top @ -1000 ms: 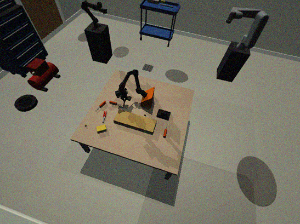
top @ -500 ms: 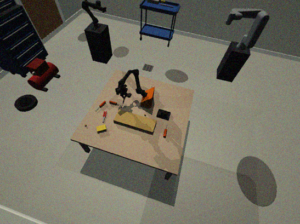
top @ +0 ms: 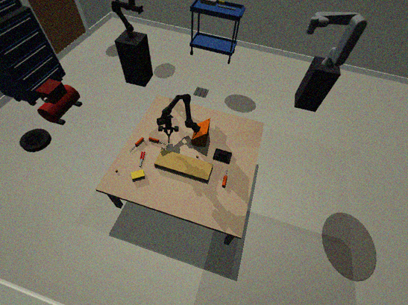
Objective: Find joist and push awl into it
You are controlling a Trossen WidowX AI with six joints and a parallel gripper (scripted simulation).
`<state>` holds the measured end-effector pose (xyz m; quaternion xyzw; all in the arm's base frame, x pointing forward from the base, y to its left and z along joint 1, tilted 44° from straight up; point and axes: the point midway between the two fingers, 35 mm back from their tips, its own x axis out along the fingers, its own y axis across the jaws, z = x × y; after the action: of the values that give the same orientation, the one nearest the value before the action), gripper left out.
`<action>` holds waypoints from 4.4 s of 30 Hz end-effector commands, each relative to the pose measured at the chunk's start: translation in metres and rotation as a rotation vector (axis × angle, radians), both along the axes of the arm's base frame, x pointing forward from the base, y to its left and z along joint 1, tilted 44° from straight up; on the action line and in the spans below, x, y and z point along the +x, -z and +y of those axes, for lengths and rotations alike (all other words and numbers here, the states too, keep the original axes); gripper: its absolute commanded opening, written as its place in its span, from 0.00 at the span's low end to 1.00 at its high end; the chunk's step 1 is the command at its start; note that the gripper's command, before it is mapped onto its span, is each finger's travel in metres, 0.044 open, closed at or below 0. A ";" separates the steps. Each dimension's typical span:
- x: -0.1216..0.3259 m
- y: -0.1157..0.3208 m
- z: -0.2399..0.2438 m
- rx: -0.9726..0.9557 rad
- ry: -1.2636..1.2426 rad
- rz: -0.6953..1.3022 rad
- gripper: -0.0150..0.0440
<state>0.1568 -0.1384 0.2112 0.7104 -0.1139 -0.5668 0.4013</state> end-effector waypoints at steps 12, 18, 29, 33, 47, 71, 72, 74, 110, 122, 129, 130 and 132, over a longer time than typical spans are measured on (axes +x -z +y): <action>0.023 -0.004 0.009 -0.165 -0.458 0.071 0.25; 0.032 -0.009 0.013 -0.273 -0.628 0.098 0.25; 0.045 -0.021 0.020 -0.533 -0.915 0.159 0.25; 0.048 -0.027 0.023 -0.646 -1.009 0.186 0.25; 0.057 -0.047 0.036 -1.108 -1.277 0.319 0.25; 0.055 -0.081 0.068 -2.071 -1.425 0.739 0.25; 0.055 -0.082 0.069 -2.114 -1.420 0.763 0.25; 0.054 -0.084 0.073 -2.199 -1.407 0.813 0.25; 0.140 -0.030 0.074 -1.751 -1.671 1.015 0.25; 0.163 -0.009 0.097 -1.694 -1.735 1.206 0.25; 0.172 0.001 0.115 -1.682 -1.753 1.334 0.25; 0.173 0.002 0.118 -1.682 -1.754 1.354 0.25; 0.176 0.005 0.124 -1.683 -1.754 1.393 0.25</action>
<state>0.3271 -0.0249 0.2100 -0.3038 0.2711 -0.1219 0.9052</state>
